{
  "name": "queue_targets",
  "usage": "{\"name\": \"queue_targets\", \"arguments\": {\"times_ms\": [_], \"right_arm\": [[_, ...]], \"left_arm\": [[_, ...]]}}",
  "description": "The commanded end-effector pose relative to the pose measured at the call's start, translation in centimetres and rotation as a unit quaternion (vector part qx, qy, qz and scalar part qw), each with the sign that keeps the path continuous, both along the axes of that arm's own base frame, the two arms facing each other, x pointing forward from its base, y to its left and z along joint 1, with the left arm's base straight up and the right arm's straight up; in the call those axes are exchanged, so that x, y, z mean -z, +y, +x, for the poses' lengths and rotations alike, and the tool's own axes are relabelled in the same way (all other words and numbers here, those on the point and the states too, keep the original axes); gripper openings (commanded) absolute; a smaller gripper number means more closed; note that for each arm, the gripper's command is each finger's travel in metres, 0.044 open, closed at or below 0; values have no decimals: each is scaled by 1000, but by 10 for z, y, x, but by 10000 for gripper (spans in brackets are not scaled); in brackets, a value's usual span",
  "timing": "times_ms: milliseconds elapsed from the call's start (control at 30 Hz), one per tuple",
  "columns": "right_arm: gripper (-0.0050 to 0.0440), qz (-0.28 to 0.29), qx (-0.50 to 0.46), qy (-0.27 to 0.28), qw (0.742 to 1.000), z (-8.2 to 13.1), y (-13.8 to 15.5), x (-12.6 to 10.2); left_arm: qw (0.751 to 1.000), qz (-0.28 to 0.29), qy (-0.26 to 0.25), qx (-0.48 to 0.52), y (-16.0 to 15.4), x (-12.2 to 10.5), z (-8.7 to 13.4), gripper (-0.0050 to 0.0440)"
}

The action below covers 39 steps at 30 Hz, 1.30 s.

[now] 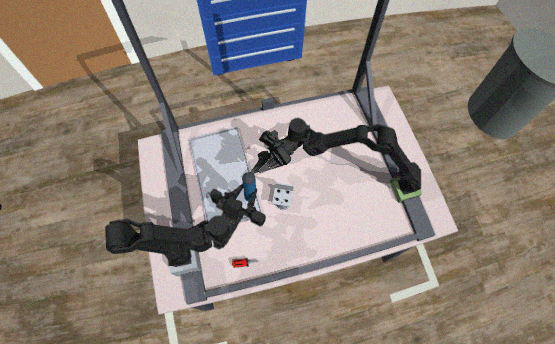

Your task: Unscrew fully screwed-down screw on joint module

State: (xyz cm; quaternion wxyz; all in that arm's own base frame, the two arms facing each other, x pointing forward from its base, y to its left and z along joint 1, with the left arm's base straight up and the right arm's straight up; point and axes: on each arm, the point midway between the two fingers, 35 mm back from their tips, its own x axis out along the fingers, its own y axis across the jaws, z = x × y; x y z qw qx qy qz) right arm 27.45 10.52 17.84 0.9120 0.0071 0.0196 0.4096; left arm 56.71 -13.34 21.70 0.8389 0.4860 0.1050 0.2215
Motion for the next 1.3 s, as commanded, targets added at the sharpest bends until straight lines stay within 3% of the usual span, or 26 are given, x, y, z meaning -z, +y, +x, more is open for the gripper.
{"name": "queue_targets", "arguments": {"times_ms": [0, 100, 300, 600, 667, 700, 833, 933, 1067, 1267], "right_arm": [[162, 0, -4, -24, 1000, 1, 1, -14], [162, 0, -4, -24, 1000, 1, 1, -14], [162, 0, -4, -24, 1000, 1, 1, -14], [162, 0, -4, -24, 1000, 1, 1, -14], [162, 0, -4, -24, 1000, 1, 1, -14], [162, 0, -4, -24, 1000, 1, 1, -14], [162, 0, -4, -24, 1000, 1, 1, -14], [162, 0, -4, -24, 1000, 1, 1, -14], [162, 0, -4, -24, 1000, 1, 1, -14], [162, 0, -4, -24, 1000, 1, 1, -14]], "left_arm": [[995, -66, -48, 61, 5, -8, -10, 385], [992, -82, -52, 76, 6, -3, -12, 385], [967, -190, -64, 156, 11, 33, -34, 385], [897, -367, -45, 240, 25, 88, -83, 385], [897, -367, -45, 240, 25, 88, -83, 385], [889, -386, -34, 243, 26, 100, -89, 385], [853, -451, -24, 262, 32, 111, -112, 385], [844, -469, 17, 259, 36, 147, -131, 385], [845, -485, 45, 219, 67, 185, -148, 385], [833, -505, 44, 220, 70, 185, -155, 385]]}}
